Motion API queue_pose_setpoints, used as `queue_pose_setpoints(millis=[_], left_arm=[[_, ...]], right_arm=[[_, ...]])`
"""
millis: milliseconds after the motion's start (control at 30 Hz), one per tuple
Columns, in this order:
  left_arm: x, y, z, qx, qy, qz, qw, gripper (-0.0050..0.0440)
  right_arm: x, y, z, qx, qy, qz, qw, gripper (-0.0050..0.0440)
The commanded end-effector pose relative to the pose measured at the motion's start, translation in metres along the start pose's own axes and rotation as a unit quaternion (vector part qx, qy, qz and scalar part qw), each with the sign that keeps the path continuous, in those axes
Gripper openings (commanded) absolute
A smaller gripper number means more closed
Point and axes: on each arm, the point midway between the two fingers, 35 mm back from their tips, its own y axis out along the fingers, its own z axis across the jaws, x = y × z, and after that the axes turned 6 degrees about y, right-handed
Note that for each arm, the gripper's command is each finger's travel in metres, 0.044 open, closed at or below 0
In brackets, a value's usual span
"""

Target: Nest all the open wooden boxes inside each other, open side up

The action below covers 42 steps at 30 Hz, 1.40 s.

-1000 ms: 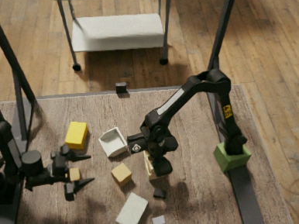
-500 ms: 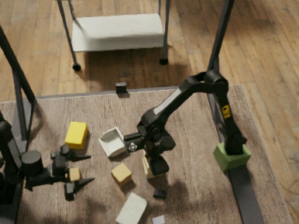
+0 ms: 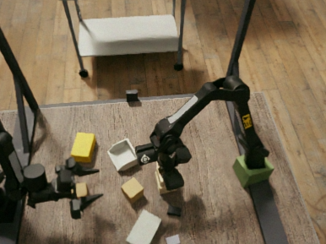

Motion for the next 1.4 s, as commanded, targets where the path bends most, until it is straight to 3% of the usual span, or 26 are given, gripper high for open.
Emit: queue_pose_setpoints(millis=[0,800,1367], left_arm=[[0.004,-0.006,0.006,0.001,0.008,0.009,1.000,0.0255],[-0.013,-0.005,-0.005,-0.006,-0.002,0.010,1.000,0.0255],[0.001,-0.006,-0.001,-0.004,0.000,0.011,1.000,0.0255]], right_arm=[[0.000,0.000,0.000,0.000,0.001,0.000,1.000,0.0400],[0.000,0.000,0.000,0.000,0.001,0.000,1.000,0.0400],[0.000,0.000,0.000,0.000,0.001,0.000,1.000,0.0400]])
